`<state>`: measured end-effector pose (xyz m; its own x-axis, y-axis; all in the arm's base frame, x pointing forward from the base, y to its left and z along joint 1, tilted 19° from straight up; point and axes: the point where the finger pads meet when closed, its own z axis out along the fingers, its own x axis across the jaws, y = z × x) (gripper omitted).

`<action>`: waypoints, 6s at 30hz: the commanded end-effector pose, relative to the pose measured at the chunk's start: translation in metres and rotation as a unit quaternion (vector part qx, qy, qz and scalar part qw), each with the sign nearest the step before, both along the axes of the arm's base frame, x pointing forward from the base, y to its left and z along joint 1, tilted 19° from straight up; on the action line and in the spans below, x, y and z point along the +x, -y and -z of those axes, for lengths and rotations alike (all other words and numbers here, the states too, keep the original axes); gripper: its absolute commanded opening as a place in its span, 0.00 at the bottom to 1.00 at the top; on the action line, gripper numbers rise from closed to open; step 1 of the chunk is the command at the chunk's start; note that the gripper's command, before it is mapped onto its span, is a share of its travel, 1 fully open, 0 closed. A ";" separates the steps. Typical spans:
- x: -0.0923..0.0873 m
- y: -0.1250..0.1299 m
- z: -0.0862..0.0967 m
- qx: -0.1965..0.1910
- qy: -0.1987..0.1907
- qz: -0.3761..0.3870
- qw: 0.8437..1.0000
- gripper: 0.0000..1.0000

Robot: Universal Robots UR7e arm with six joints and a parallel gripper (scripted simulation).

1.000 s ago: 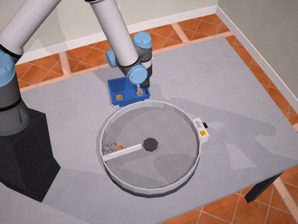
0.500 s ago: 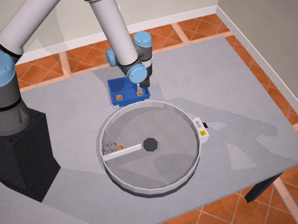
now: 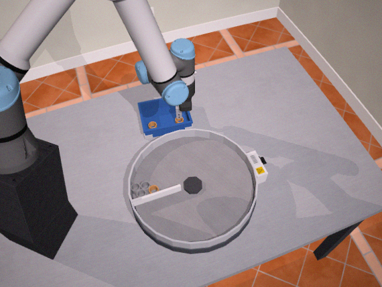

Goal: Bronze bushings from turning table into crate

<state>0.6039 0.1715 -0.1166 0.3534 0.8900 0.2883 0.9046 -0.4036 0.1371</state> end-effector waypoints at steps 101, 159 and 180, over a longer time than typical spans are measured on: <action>-0.030 0.030 -0.095 0.001 0.002 0.004 1.000 0.40; -0.157 0.178 -0.020 0.020 -0.018 0.083 0.996 0.40; -0.190 0.217 0.000 0.025 -0.023 0.103 0.994 0.40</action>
<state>0.4164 -0.0410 -0.1150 0.5405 0.7831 0.3077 0.8082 -0.5848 0.0688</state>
